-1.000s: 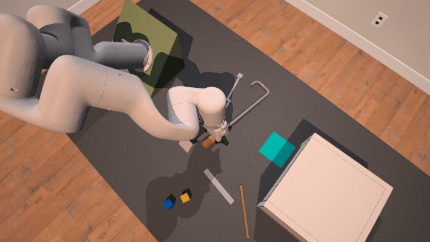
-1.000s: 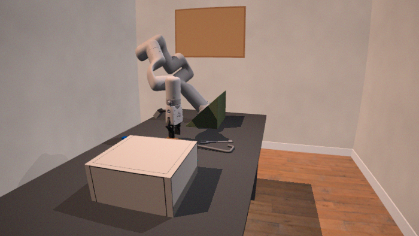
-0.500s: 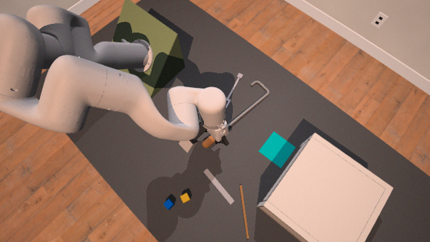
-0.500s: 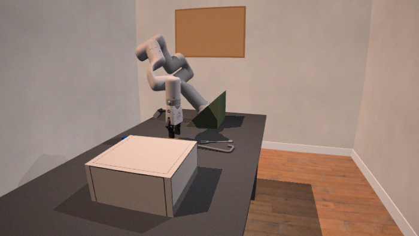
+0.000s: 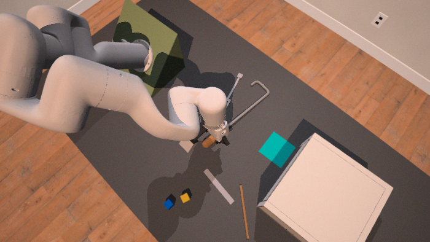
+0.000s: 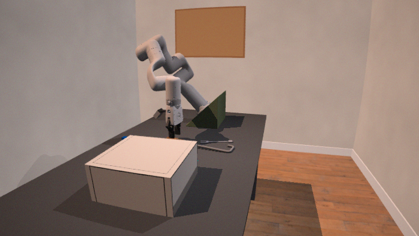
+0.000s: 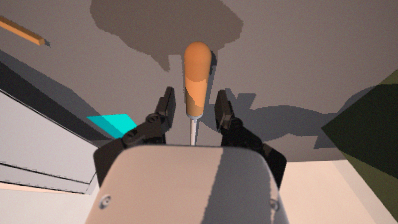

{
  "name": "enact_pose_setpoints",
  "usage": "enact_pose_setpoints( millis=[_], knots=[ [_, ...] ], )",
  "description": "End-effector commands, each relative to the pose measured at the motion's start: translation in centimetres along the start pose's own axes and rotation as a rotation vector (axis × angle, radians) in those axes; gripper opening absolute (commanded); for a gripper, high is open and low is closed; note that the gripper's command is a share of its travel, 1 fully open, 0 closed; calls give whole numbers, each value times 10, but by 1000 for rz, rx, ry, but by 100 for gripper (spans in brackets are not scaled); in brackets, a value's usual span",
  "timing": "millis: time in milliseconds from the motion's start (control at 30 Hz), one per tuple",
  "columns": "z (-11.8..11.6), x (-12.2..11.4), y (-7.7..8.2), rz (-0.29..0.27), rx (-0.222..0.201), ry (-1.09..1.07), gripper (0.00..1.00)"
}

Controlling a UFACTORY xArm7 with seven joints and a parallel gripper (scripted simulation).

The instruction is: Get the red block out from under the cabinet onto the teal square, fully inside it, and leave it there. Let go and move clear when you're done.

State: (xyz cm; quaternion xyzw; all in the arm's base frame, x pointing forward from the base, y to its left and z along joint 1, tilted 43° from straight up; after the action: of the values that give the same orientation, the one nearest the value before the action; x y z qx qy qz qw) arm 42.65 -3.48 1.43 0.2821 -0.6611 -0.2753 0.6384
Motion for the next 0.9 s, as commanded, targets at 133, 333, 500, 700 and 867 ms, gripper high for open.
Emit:
enact_pose_setpoints(
  millis=[133,333,500,700,867],
  knots=[
    [-1,-1,2,-2,4,1,58],
    [-1,-1,2,-2,4,1,58],
    [-1,-1,1,-2,4,1,58],
    [-1,-1,0,-2,4,1,58],
    [-1,-1,-2,-2,4,1,58]
  ],
)
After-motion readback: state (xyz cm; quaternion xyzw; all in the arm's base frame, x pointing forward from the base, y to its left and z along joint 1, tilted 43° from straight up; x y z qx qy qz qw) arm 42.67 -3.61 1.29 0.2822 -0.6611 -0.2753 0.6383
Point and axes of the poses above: the point where the finger pads meet when closed, its own y axis back along the fingers, its own z axis across the jaws, x = y × z, the point moved 1 cm from there along y, back along the fingers, and after that the axes turned 5 degrees about y, right-handed, at the moved point
